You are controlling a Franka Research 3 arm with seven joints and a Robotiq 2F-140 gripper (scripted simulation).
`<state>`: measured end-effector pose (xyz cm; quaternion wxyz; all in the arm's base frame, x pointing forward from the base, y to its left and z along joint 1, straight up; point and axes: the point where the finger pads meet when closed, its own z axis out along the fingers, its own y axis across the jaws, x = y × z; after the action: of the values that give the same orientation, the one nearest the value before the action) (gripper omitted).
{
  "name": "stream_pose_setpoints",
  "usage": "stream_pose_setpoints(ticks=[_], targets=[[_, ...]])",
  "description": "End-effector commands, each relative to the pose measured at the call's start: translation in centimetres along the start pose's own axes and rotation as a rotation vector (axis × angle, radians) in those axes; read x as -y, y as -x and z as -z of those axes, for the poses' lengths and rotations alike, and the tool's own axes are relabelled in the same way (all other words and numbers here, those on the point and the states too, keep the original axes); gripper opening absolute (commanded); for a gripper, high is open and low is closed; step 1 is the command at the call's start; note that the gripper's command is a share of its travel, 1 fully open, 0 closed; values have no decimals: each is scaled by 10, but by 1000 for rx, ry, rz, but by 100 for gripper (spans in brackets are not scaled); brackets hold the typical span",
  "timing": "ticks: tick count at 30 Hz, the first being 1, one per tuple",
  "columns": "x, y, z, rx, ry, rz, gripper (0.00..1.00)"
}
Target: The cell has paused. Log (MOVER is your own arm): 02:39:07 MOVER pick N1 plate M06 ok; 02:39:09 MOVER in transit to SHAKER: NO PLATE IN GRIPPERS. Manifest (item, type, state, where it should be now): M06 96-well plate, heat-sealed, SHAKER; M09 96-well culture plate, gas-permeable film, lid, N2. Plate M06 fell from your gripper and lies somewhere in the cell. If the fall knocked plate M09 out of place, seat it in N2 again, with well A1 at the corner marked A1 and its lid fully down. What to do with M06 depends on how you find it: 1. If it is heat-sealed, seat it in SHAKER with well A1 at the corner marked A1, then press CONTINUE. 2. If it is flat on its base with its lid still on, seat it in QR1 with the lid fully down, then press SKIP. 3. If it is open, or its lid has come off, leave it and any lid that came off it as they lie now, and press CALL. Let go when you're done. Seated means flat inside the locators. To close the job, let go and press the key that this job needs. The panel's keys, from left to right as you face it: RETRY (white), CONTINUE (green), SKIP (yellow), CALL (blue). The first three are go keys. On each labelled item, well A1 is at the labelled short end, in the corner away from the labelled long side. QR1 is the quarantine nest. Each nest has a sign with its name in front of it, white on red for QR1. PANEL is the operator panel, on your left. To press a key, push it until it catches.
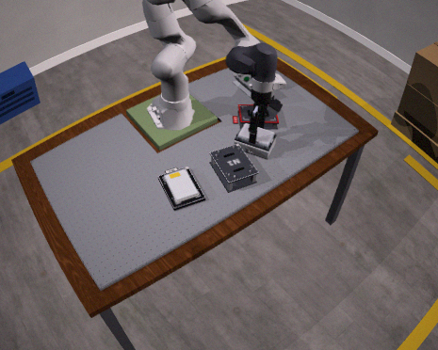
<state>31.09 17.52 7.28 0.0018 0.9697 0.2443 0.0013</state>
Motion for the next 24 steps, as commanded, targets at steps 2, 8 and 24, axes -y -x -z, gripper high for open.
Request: stream_pose_setpoints(ticks=[2, 8, 24], targets=[[0, -2, 0, -4, -2, -7, 10], [0, -2, 0, -4, -2, -7, 10], [0, -2, 0, -4, -2, -7, 70]])
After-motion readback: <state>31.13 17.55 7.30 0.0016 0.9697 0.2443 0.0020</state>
